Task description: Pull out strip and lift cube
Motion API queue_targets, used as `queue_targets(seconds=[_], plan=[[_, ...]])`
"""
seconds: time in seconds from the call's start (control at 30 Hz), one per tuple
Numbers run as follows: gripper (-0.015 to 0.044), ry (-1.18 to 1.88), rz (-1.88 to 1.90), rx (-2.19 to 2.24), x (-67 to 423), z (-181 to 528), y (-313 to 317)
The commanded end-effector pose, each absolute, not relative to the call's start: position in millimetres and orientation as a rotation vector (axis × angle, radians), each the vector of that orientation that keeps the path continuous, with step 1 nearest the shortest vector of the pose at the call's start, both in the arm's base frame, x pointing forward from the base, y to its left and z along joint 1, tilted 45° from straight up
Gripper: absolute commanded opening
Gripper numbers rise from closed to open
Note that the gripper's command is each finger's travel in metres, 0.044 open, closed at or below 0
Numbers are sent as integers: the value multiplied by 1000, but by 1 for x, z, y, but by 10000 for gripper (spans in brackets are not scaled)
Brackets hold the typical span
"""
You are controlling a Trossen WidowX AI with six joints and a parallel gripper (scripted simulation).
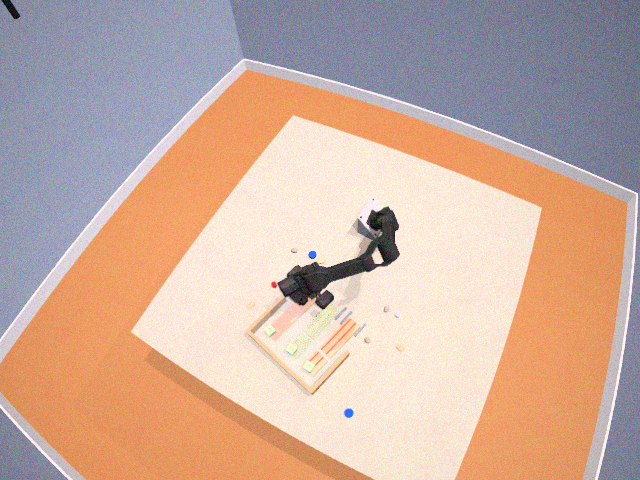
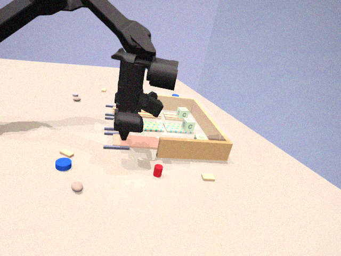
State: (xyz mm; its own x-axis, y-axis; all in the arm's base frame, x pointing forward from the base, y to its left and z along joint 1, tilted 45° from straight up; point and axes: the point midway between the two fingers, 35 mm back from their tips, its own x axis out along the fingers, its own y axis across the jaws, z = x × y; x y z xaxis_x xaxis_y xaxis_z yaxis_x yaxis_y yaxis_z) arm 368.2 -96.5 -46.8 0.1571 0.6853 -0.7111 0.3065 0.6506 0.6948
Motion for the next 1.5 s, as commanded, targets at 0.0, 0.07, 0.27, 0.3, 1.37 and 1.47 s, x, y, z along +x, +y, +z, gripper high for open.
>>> queue_targets(seconds=[0.0, 0.07, 0.27, 0.3, 1.37, 1.47], plan=[[0, 1432, 331, 893, 370, -48, -95], [0, 1433, 331, 893, 369, -48, -95], [0, 1433, 331, 894, 360, -47, -92], [0, 1433, 331, 894, 359, -47, -92], [0, 1436, 330, 895, 313, -45, -76], [0, 1436, 330, 895, 308, -45, -74]])
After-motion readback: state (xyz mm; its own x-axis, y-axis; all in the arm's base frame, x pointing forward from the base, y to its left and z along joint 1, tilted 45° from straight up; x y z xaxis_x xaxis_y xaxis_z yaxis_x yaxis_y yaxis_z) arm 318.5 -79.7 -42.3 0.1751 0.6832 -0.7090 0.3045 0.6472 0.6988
